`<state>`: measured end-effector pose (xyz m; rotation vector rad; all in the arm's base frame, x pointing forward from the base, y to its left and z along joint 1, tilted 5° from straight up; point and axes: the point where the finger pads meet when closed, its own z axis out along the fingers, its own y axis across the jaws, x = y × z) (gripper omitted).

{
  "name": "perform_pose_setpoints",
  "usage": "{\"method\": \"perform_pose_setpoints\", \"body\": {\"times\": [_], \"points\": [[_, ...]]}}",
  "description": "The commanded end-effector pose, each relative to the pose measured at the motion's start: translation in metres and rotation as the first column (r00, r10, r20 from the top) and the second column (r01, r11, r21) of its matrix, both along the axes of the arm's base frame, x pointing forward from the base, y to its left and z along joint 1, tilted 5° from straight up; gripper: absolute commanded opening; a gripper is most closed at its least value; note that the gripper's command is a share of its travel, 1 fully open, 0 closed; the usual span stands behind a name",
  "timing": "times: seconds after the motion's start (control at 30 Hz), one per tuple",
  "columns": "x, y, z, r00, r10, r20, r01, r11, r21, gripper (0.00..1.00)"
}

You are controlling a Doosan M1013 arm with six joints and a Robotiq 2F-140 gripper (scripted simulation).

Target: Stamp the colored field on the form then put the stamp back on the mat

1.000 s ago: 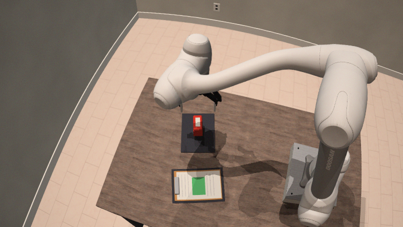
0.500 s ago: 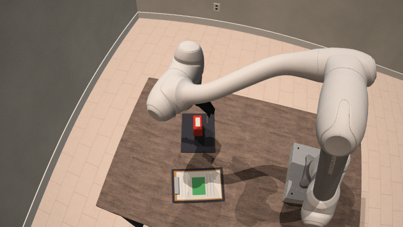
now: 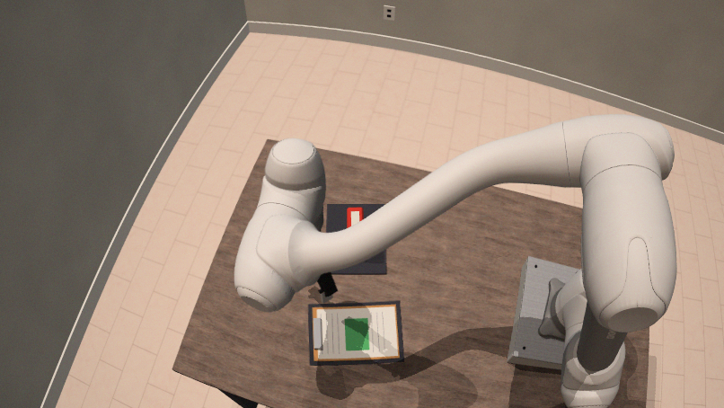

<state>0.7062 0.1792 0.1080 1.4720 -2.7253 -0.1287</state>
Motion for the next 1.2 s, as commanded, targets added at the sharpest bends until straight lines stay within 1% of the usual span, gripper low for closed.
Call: {"method": "perform_pose_setpoints", "body": {"times": [0.0,0.03,0.1,0.13,0.37,0.4,0.43,0.53,0.57,0.6,1.17], "points": [[-0.002,0.064,0.000,0.963,-0.269,-0.006,0.269,0.961,-0.060,1.00],[-0.003,0.069,0.000,0.948,-0.320,-0.005,0.319,0.945,-0.068,1.00],[-0.003,0.069,0.000,0.948,-0.320,-0.005,0.319,0.945,-0.068,1.00],[-0.004,0.072,0.000,0.935,-0.354,-0.004,0.352,0.933,-0.075,1.00],[-0.004,0.075,-0.002,0.932,-0.363,-0.004,0.362,0.929,-0.076,1.00],[-0.004,0.075,-0.010,0.932,-0.363,-0.004,0.362,0.929,-0.076,1.00],[-0.004,0.075,-0.026,0.932,-0.363,-0.004,0.362,0.929,-0.076,1.00],[-0.010,0.076,-0.095,0.932,-0.364,-0.004,0.362,0.929,-0.076,1.00],[-0.012,0.076,-0.111,0.931,-0.364,-0.004,0.362,0.929,-0.076,1.00],[-0.013,0.076,-0.118,0.931,-0.364,-0.004,0.362,0.929,-0.076,1.00],[-0.013,0.076,-0.119,0.931,-0.364,-0.004,0.362,0.929,-0.076,1.00]]}}
